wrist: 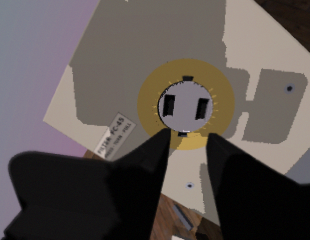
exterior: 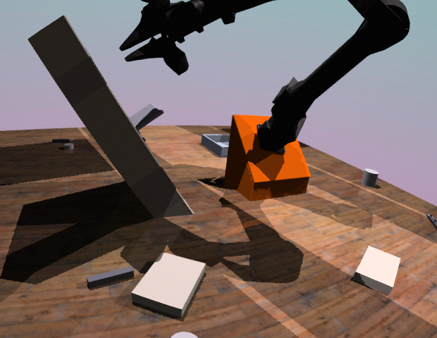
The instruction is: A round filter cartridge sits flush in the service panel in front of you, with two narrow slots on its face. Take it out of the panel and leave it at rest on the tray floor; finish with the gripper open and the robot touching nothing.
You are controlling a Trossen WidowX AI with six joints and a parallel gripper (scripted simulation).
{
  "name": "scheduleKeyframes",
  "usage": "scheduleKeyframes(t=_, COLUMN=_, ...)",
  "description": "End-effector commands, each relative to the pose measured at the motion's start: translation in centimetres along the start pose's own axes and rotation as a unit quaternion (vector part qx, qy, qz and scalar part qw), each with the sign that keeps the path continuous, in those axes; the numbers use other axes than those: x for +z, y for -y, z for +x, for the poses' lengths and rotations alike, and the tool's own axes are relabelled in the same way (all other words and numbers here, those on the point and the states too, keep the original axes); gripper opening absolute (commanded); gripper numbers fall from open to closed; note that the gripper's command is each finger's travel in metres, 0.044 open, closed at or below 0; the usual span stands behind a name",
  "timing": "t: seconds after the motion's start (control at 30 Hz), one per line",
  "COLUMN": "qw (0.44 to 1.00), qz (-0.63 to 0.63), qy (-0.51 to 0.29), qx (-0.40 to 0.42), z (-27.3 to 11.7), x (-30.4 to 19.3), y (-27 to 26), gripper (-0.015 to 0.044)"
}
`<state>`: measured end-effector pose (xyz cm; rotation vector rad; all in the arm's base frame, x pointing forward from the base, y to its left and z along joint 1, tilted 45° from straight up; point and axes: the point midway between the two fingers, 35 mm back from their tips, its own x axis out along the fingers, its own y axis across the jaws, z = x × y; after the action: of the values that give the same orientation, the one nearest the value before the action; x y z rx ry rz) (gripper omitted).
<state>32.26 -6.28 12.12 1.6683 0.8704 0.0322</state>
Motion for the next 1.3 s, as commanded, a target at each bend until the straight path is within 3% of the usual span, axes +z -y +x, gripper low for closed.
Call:
scheduleKeyframes(t=0.0, qw=1.0, qz=0.003, qy=0.001, qx=-0.002, z=0.7, x=0.1, y=0.1, gripper=0.0107)
scheduleKeyframes(t=0.8, qw=1.0, qz=0.003, qy=0.001, qx=0.002, z=4.5, x=-0.1, y=0.0, gripper=0.0107)
scheduleKeyframes(t=1.27, qw=1.0, qz=0.003, qy=0.0, qx=0.003, z=4.6, x=-0.1, y=0.0, gripper=0.0107)
